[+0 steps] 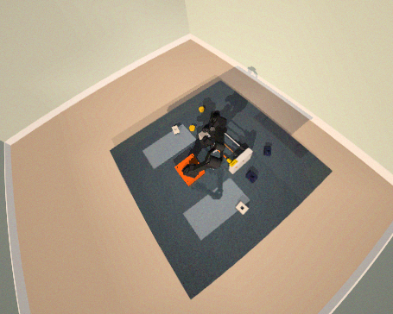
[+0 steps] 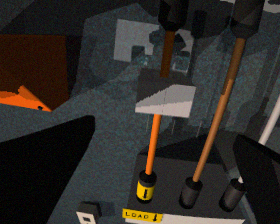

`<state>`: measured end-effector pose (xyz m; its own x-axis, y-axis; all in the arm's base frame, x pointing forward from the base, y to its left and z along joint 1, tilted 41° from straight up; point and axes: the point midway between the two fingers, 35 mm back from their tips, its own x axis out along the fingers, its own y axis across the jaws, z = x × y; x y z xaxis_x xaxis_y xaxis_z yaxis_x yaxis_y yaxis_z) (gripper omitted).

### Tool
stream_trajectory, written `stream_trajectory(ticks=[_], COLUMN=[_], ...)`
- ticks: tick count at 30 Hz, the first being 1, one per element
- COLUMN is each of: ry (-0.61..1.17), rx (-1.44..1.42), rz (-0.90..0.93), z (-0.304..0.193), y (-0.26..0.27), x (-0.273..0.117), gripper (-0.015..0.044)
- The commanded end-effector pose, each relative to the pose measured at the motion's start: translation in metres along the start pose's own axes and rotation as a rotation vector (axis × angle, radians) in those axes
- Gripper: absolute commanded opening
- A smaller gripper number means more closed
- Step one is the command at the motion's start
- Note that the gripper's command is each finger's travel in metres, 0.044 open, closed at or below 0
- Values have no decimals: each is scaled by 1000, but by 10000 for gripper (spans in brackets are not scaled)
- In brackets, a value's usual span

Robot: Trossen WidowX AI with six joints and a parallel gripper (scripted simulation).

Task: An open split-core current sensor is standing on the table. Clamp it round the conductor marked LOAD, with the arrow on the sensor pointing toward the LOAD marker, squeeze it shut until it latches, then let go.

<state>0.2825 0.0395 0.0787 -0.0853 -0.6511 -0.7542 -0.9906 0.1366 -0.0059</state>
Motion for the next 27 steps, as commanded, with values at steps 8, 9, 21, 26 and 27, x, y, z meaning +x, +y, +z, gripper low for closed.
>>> stream_trajectory(ticks=[8, 9, 21, 26, 27], ry=[-3, -3, -3, -164, -211], rx=[6, 6, 6, 123, 158], rz=[6, 6, 6, 45, 52], z=[1, 1, 1, -28, -35], y=[1, 1, 1, 10, 13], x=[0, 0, 0, 5, 6], gripper=[440, 440, 440, 440, 440])
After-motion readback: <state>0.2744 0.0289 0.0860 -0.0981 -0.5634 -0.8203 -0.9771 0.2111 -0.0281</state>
